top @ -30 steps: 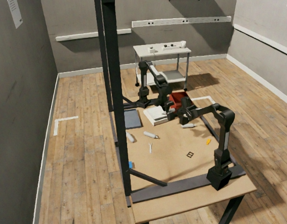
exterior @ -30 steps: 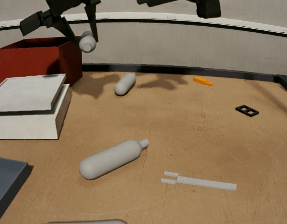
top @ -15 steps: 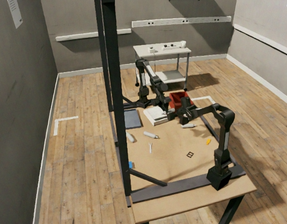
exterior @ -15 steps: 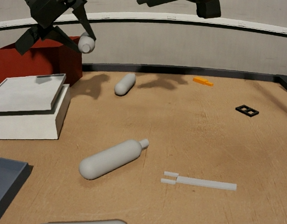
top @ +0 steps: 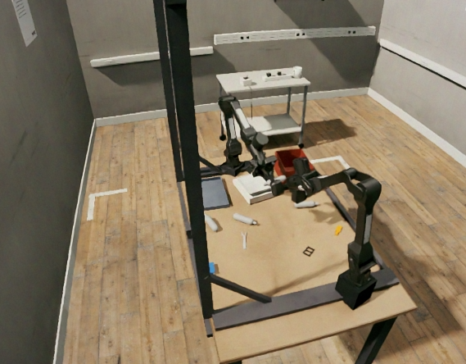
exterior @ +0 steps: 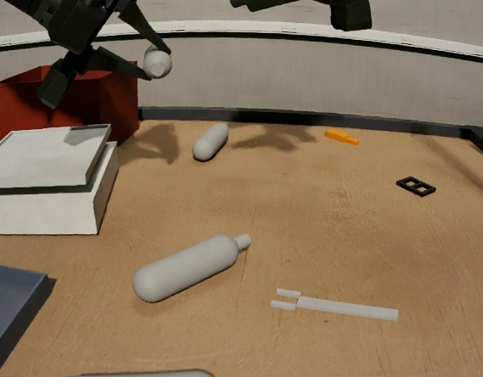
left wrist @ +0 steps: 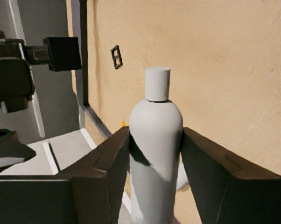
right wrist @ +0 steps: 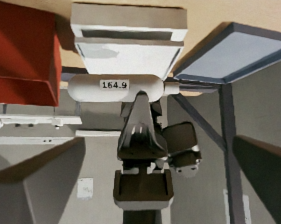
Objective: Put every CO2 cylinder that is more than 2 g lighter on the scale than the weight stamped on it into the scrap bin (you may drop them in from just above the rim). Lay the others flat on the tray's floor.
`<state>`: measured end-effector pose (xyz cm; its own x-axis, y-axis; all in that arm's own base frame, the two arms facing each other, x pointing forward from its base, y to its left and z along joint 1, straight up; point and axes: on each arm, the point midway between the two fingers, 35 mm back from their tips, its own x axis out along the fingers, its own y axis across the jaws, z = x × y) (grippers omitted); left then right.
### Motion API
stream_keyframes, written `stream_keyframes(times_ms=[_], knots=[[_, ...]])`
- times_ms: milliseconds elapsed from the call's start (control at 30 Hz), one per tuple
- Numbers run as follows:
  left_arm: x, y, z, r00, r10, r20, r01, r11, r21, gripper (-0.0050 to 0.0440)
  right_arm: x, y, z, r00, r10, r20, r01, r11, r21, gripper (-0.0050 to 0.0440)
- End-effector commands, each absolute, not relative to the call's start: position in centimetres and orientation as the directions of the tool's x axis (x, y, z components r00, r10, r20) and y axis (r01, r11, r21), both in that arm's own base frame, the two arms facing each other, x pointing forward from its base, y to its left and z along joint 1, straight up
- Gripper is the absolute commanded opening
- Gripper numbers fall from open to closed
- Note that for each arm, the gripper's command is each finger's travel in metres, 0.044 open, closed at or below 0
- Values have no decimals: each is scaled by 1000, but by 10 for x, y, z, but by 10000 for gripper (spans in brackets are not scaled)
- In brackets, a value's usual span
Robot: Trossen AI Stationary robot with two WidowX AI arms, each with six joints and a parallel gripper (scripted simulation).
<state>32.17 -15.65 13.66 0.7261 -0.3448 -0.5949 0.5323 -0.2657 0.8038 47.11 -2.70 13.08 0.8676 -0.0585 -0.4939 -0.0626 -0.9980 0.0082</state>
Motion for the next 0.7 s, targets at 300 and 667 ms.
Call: stream_keyframes(times_ms=[300,667], knots=[[329,-161,161,765,-364,-532,474,-242,847,-50,476,-26,140,879,-54,-473,-59,-998,4,440],[330,-161,161,766,-364,-530,473,-241,848,-50,510,-29,137,881,-55,-469,-60,-998,3,440]])
